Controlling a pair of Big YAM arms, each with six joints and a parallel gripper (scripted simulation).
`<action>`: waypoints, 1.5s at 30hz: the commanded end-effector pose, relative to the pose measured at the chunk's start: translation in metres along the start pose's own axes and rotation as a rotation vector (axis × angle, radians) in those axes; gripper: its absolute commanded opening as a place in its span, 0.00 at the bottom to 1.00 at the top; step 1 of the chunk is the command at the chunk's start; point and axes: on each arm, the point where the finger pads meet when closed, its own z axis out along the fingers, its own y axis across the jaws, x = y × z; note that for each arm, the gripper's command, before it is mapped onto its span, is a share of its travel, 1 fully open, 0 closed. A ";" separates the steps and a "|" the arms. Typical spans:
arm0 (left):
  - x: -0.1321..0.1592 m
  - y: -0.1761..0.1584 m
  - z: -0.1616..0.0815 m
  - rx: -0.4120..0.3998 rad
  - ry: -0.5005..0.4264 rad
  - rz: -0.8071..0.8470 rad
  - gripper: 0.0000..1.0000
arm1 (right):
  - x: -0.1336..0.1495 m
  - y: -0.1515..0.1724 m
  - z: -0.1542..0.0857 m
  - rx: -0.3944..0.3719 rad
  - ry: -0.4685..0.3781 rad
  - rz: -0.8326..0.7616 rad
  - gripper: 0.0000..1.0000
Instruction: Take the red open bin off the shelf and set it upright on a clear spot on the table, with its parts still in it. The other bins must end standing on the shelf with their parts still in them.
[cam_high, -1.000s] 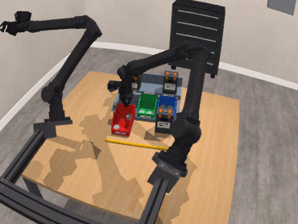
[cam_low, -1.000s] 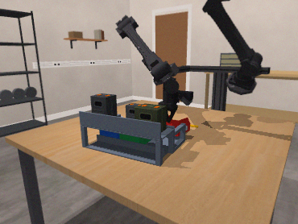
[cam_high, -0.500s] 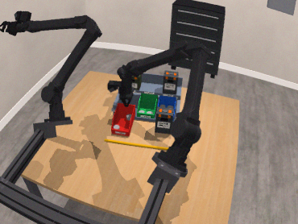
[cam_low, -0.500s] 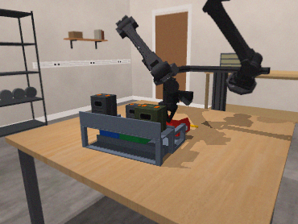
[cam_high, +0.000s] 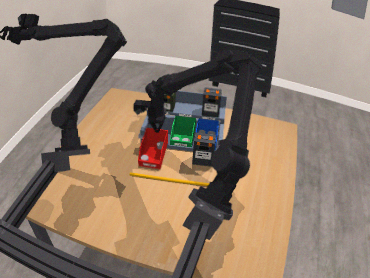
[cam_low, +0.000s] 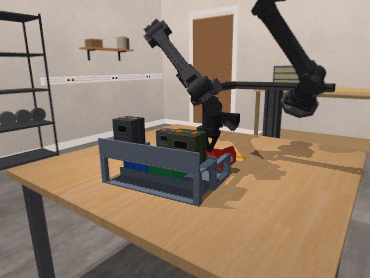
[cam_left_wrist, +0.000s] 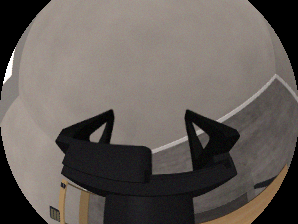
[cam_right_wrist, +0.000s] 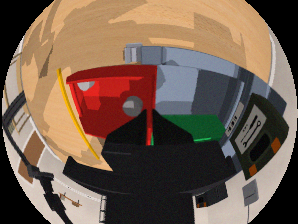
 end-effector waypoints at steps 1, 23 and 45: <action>-0.040 0.005 -0.004 -0.008 -0.051 -0.005 1.00 | -0.007 -0.021 -0.006 0.033 -0.024 0.028 0.08; -0.040 0.005 -0.004 -0.008 -0.051 -0.005 1.00 | -0.007 -0.019 -0.006 0.028 -0.021 0.022 0.07; -0.040 0.005 -0.004 -0.008 -0.051 -0.005 1.00 | -0.007 -0.017 -0.008 0.024 -0.020 0.018 0.05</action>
